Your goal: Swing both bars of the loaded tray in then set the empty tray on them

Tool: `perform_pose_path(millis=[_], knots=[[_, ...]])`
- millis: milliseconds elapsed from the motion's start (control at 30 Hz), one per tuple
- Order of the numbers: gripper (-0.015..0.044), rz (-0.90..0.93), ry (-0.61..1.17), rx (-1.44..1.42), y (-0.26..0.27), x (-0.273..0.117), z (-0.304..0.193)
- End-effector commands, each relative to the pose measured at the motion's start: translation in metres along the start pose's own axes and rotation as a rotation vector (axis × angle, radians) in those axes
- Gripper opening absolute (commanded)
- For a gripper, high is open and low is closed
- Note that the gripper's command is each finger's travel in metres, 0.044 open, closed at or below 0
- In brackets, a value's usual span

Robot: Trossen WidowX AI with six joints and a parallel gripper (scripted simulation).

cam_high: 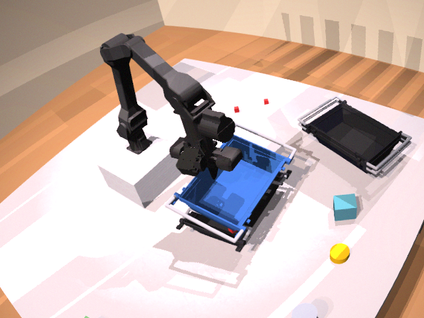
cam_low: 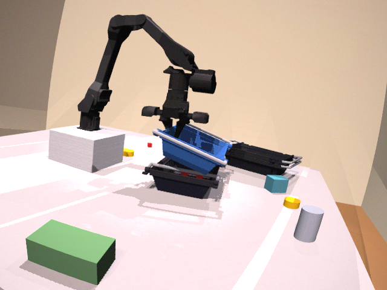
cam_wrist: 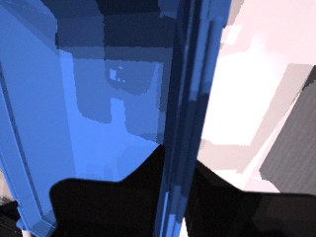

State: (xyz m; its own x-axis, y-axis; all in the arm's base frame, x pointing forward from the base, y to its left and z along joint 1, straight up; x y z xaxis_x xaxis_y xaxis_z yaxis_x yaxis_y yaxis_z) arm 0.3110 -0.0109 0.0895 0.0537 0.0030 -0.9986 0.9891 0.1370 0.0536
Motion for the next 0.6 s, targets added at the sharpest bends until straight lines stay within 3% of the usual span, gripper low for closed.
perform_pose_path(millis=[0, 567], knots=[[0.0, -0.027, -0.002, -0.004, -0.0051, 0.0052, 0.0], [0.0, -0.014, -0.001, -0.002, -0.0043, 0.0068, 0.0001]])
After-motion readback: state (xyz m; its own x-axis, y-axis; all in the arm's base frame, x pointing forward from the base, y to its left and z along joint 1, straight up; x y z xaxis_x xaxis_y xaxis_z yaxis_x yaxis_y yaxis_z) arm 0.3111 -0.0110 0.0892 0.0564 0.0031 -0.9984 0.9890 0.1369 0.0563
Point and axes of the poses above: the point midway between the two fingers, 35 mm back from their tips, its own x axis out along the fingers, its own y axis across the jaws, z = x × y, the point moved 4 cm from there along -x, back along the fingers, and after that the axes turned 1 degree about -x, right-handed, at the moved point
